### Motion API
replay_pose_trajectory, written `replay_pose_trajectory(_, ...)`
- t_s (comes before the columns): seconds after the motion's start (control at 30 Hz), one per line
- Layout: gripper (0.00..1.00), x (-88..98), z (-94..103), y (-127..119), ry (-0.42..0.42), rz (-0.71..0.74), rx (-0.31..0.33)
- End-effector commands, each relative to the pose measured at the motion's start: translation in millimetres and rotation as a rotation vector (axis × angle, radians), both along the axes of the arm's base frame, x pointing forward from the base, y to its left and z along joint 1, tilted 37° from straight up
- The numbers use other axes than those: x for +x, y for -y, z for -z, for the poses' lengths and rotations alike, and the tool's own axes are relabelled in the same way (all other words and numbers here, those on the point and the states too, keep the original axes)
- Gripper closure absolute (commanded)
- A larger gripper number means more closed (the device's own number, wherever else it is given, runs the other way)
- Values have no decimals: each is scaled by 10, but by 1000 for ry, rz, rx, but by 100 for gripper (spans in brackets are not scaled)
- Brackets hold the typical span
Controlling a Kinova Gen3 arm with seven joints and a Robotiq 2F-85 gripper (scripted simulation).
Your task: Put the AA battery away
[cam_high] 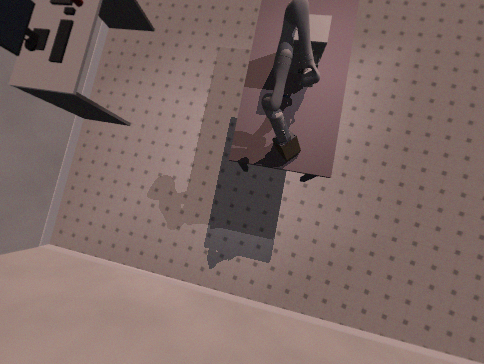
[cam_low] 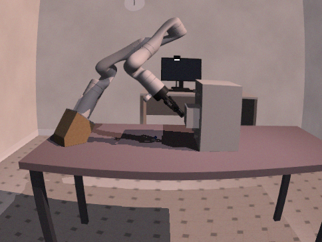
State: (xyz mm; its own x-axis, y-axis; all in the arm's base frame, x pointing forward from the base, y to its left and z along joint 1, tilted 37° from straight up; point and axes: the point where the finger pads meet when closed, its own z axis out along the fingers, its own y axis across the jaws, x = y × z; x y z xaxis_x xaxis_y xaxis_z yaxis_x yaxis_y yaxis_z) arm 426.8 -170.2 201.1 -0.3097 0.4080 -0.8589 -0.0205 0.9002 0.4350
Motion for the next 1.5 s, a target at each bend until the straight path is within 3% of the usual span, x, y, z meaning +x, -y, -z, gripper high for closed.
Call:
replay_pose_trajectory(0.0, 87, -18, 18, 8, -3, 3, 2)
replay_pose_trajectory(0.87, 87, -32, 24, 5, -3, 4, 2)
replay_pose_trajectory(1.17, 67, -32, 24, 5, -3, 4, 2)
replay_pose_trajectory(1.47, 67, -35, 26, 4, -3, 4, 2)
